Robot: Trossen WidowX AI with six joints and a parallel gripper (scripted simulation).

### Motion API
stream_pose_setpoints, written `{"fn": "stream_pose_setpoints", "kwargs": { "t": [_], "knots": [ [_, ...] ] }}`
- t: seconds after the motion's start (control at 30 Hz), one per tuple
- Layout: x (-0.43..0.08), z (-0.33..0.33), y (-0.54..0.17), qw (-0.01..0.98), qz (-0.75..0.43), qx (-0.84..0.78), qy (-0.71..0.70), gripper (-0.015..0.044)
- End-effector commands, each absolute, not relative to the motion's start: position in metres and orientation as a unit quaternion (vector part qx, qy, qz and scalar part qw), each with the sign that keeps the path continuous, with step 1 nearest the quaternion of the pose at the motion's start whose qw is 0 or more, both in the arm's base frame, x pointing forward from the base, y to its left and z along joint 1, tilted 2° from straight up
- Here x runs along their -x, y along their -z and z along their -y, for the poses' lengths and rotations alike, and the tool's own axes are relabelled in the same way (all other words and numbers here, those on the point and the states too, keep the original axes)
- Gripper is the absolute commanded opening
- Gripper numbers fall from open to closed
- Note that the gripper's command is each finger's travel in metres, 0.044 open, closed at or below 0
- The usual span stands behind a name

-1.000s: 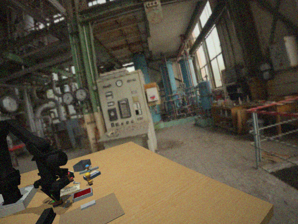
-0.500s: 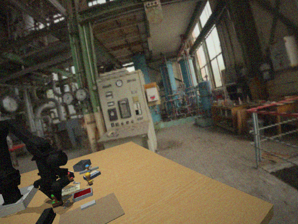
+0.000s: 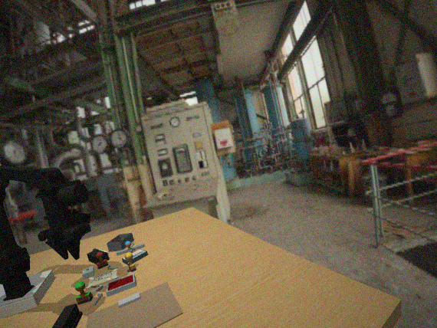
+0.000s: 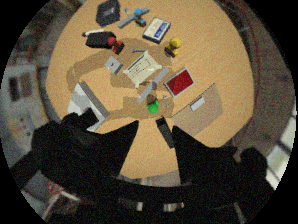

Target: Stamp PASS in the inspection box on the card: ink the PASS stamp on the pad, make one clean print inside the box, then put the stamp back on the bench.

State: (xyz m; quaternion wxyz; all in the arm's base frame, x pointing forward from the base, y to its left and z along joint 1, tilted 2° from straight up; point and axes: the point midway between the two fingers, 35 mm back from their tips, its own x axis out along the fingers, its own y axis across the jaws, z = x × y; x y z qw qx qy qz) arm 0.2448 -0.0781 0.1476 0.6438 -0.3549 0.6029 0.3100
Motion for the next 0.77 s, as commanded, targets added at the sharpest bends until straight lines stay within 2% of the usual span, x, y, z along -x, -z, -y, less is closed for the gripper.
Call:
{"fn": "stream_pose_setpoints", "kwargs": {
  "t": [0.0, 0.73],
  "knots": [
    [-0.2429, 0.0767, -0.1493, 0.641, -0.604, 0.351, -0.316, 0.0263],
    [-0.2430, 0.0775, -0.1491, 0.641, -0.606, 0.352, -0.313, 0.0263]
  ]
}}
